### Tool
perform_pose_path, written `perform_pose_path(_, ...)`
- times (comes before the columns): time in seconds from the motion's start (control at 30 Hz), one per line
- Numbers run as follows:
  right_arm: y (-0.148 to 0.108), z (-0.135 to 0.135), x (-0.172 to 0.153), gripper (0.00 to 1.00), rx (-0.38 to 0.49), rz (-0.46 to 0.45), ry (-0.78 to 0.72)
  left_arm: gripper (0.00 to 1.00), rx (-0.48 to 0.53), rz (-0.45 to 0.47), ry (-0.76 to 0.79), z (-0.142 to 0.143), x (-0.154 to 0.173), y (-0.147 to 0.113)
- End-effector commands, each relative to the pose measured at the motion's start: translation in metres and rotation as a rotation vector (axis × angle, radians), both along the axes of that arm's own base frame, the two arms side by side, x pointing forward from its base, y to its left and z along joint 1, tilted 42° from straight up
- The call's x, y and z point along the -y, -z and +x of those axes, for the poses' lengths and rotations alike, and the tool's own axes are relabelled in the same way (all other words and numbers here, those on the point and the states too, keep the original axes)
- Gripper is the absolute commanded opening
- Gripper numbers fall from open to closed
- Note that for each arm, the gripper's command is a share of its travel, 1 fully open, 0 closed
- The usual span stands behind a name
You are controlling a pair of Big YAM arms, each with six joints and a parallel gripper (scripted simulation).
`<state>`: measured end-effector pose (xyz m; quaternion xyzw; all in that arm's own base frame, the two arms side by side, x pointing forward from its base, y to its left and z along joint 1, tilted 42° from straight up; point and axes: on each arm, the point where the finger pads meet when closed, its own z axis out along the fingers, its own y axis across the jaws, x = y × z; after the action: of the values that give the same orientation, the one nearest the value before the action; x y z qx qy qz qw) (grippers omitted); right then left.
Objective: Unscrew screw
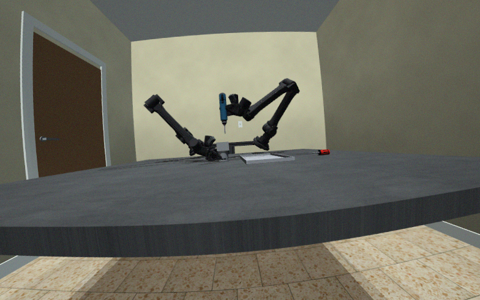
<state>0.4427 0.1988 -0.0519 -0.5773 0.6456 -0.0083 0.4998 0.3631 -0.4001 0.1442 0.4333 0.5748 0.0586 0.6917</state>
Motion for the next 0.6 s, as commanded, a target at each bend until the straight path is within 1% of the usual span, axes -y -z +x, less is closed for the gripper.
perform_pose_path(0.0,-0.0045,0.0019,-0.003,0.59,0.012,0.007,-0.003,0.42,0.036,-0.046,-0.002,0.0174,0.0157,-0.0252)
perform_pose_path(0.57,-0.0045,0.0019,-0.003,0.59,0.012,0.007,-0.003,0.42,0.035,-0.05,0.001,0.0174,0.0187,-0.0264)
